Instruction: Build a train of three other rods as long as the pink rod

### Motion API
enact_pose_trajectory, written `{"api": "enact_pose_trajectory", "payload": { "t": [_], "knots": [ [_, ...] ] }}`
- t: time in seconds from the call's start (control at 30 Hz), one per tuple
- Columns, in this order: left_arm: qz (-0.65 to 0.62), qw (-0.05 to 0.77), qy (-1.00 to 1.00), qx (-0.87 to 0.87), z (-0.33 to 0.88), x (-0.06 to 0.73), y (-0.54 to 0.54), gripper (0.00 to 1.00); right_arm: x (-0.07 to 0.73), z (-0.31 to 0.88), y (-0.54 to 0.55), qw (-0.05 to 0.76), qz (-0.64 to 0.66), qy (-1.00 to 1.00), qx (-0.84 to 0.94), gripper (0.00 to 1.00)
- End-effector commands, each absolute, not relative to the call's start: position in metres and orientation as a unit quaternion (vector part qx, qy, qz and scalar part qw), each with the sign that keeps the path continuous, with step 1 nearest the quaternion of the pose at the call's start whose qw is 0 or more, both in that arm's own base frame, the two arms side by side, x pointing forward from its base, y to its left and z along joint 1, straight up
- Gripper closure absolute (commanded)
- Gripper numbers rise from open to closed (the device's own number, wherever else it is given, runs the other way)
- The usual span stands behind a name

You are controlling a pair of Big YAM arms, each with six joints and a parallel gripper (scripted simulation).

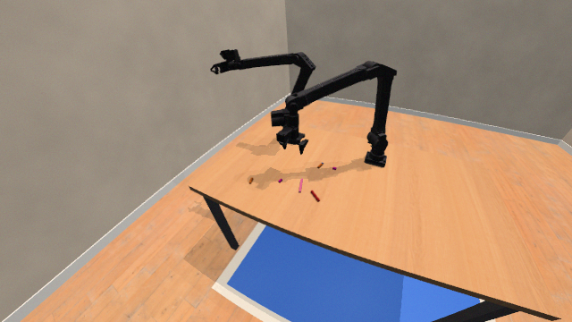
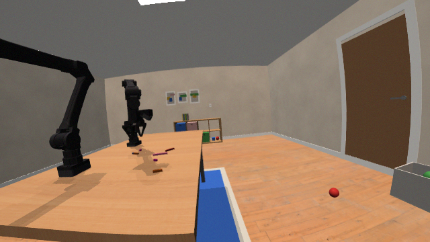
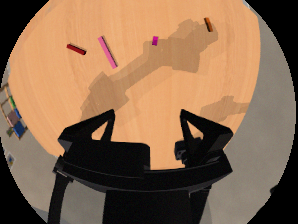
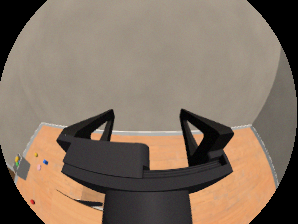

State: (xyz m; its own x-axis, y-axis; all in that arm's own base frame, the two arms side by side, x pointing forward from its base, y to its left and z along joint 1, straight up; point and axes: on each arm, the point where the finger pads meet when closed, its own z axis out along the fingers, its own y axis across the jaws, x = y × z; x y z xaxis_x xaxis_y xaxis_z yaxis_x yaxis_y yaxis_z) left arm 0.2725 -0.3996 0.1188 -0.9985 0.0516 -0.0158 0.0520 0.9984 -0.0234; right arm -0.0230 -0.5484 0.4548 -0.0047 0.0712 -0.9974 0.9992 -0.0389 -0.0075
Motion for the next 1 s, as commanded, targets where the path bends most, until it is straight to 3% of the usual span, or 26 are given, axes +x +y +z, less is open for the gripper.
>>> {"api": "enact_pose_trajectory", "payload": {
  "t": [0.0,0.5,0.97],
  "knots": [
    [-0.013,0.01,1.0,-0.007,0.131,0.296,-0.422,0.0,-0.027,0.501,-0.544,0.488,-0.512,0.488,0.512,0.0],
    [-0.014,0.009,0.989,-0.145,0.093,0.436,-0.552,0.0,-0.027,0.501,-0.544,0.488,-0.512,0.488,0.512,0.0],
    [-0.038,0.021,0.985,-0.169,0.112,0.456,-0.574,0.0,-0.027,0.501,-0.544,0.488,-0.512,0.488,0.512,0.0]
  ]
}}
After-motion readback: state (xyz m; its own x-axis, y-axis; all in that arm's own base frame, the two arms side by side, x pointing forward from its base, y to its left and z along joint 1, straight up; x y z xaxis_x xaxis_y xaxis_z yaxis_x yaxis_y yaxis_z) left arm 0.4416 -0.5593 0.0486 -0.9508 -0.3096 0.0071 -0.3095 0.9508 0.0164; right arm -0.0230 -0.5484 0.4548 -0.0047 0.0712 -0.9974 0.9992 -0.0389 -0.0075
